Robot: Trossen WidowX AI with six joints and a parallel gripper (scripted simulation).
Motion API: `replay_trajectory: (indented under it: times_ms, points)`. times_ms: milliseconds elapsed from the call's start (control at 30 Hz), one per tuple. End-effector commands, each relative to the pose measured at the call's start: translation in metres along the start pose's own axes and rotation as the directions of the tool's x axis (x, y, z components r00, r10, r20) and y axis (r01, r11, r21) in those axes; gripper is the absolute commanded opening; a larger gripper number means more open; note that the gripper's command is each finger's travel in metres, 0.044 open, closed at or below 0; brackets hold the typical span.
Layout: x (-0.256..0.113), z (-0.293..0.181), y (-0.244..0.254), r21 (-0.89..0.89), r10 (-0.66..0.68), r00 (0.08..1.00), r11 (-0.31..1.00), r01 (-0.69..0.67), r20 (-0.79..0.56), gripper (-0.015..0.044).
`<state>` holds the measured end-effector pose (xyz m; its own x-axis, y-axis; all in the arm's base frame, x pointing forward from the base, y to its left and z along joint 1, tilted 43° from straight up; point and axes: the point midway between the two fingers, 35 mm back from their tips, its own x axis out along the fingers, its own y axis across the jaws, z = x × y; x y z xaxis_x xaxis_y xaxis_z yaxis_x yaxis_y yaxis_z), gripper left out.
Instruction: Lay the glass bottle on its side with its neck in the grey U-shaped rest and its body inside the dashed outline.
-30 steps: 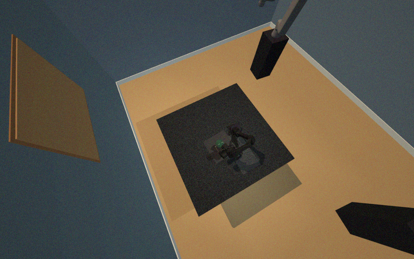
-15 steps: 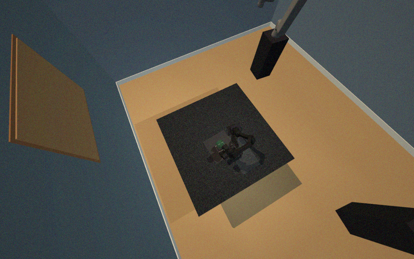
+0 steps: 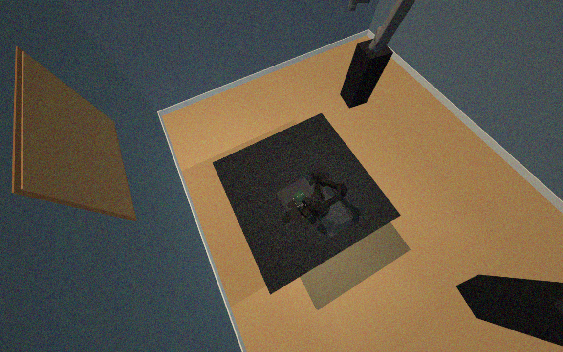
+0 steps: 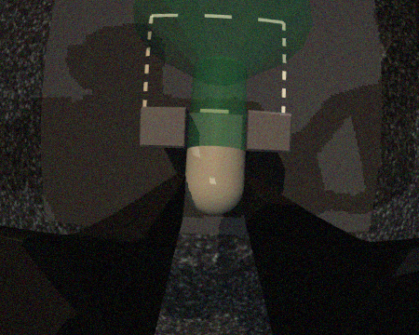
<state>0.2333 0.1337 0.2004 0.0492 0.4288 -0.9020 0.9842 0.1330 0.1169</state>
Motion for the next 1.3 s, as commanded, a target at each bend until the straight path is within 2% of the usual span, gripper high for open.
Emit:
replay_trajectory:
  times_ms: [0, 1267]
  points:
    - [0.0033, -0.0013, -0.0006, 0.002, -0.001, 1.000, 1.000, 0.001, 0.001, 0.0111]
    - [0.0133, -0.0083, -0.0012, -0.013, 0.004, 1.000, 1.000, -0.004, -0.016, 0.0111]
